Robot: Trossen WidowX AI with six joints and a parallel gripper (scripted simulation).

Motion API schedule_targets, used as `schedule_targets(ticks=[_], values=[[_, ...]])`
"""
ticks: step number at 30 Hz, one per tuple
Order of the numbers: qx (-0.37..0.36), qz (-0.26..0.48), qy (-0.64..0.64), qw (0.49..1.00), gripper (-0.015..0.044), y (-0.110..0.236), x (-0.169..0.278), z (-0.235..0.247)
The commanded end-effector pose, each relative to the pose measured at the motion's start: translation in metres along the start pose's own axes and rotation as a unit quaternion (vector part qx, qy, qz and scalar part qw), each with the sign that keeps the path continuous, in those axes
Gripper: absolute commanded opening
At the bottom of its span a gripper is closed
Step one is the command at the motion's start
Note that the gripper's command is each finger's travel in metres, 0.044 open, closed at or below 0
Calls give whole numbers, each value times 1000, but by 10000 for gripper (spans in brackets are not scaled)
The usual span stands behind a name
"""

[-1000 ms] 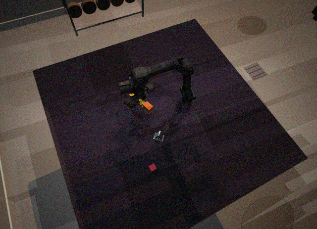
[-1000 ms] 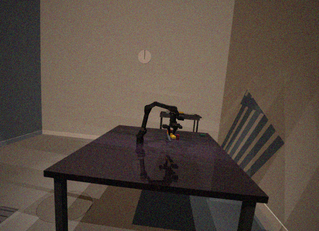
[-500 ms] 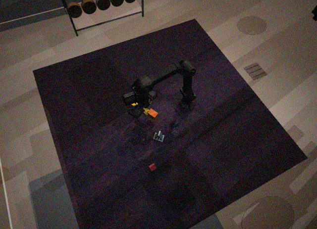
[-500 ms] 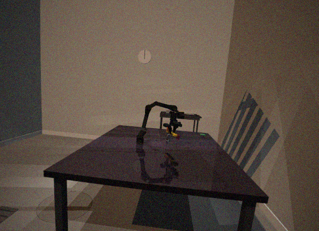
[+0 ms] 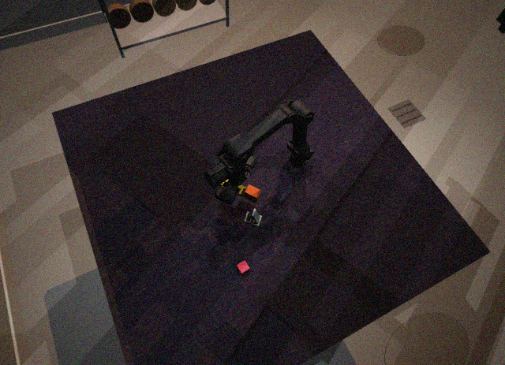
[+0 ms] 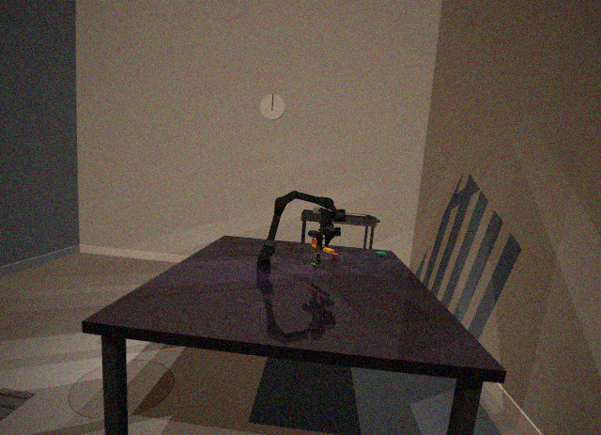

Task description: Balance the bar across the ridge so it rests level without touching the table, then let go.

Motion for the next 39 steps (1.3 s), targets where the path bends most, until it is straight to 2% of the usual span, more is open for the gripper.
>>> schedule_targets(ticks=[1, 16, 39], values=[[-3, 0, 16, 1000, 0, 1, 10, 10], [-4, 2, 80, 997, 0, 2, 53, 43], [-5, 2, 81, 997, 0, -31, 53, 46]])
Point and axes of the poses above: the point midway between the two fingers, 35 mm back from their tips, its own y axis back along the fingers, its own z axis across the jaws, x = y × z, the point moved 3 cm from there along y, back along the fingers, and after that the axes turned 11 degrees about y, right-handed, at the moved point
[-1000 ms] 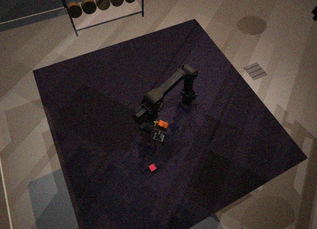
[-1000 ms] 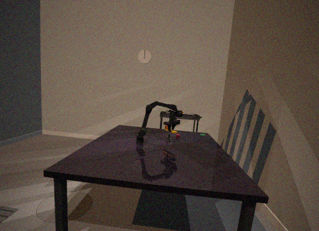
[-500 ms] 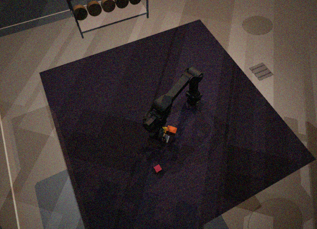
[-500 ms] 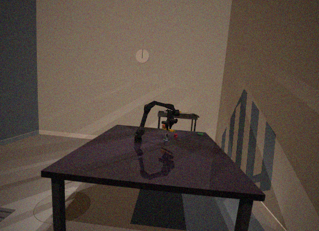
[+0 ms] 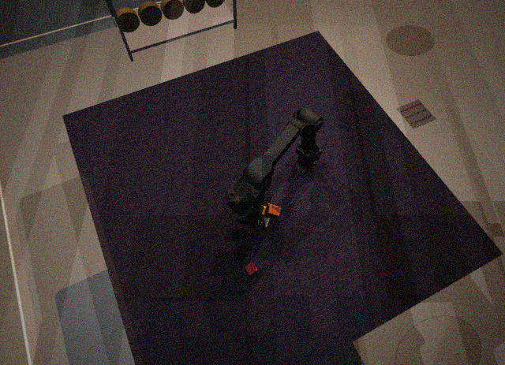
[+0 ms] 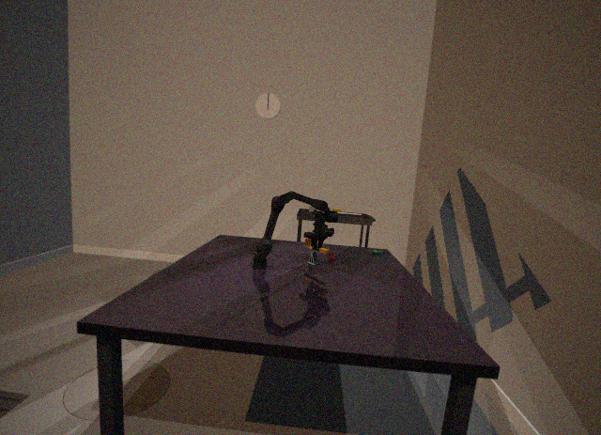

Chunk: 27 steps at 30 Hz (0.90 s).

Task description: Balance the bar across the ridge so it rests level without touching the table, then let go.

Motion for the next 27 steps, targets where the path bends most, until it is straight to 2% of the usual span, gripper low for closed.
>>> schedule_targets(ticks=[1, 27], values=[[-1, 1, -1, 1000, 0, -6, 0, 0], [-1, 1, -1, 1000, 0, -15, 0, 0]])
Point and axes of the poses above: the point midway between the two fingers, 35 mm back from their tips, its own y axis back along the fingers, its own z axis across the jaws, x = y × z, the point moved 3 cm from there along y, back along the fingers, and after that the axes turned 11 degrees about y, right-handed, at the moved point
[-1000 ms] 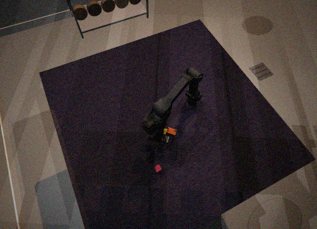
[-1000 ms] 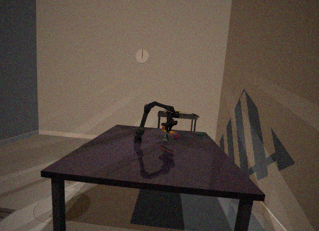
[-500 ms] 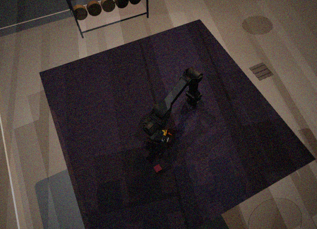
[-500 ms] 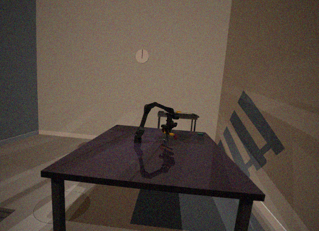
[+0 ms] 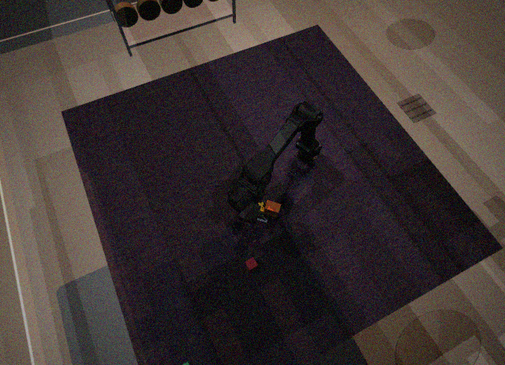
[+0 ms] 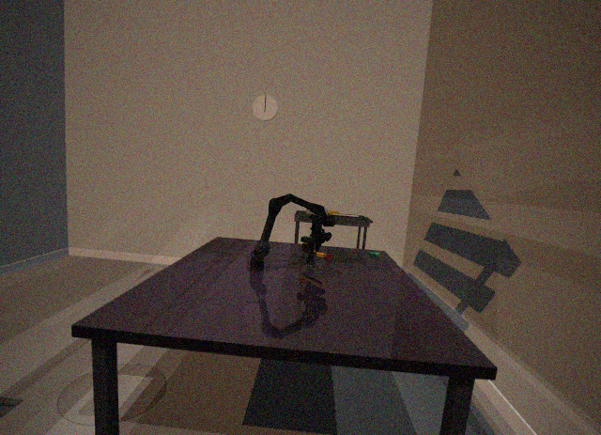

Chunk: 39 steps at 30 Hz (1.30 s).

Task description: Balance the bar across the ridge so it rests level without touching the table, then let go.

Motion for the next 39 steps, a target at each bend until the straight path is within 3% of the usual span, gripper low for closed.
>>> schedule_targets(ticks=[1, 39], values=[[-2, 1, 0, 1000, 0, 0, 0, 1], [-2, 1, 0, 1000, 0, -3, 0, 1]])
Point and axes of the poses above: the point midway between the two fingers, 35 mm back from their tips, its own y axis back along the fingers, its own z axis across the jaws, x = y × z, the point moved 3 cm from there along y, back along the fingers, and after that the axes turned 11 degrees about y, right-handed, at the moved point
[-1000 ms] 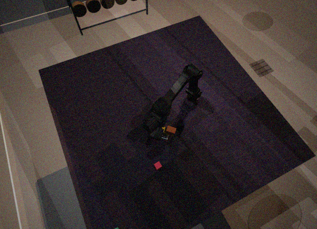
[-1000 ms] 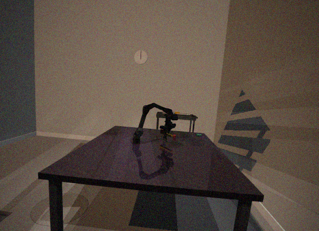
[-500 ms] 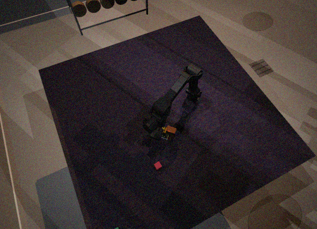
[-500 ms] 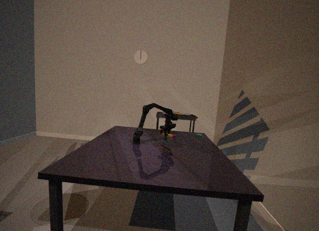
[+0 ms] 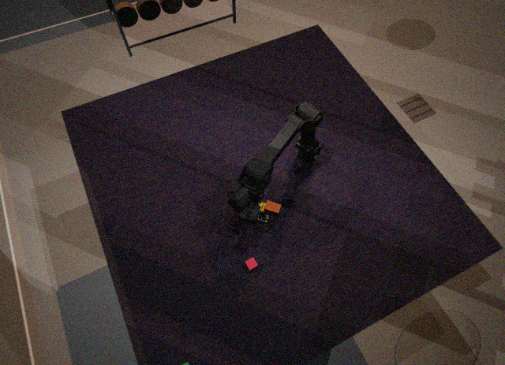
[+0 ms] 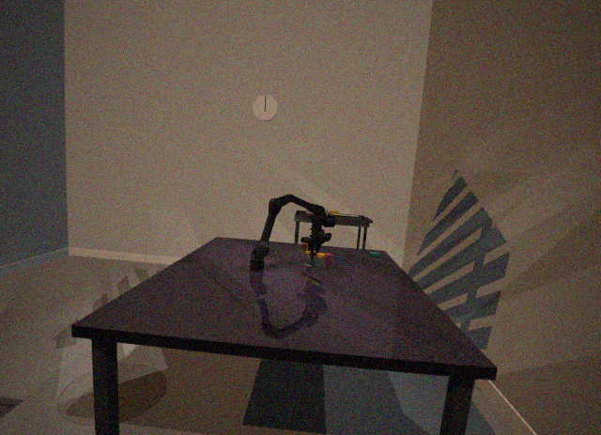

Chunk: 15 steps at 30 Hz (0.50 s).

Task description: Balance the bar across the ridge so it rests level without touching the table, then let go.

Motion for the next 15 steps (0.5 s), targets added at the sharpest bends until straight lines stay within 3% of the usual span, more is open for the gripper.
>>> schedule_targets(ticks=[1, 15], values=[[-1, 1, 0, 1000, 0, -1, 0, 1], [-1, 1, 0, 1000, 0, -2, 0, 1]])
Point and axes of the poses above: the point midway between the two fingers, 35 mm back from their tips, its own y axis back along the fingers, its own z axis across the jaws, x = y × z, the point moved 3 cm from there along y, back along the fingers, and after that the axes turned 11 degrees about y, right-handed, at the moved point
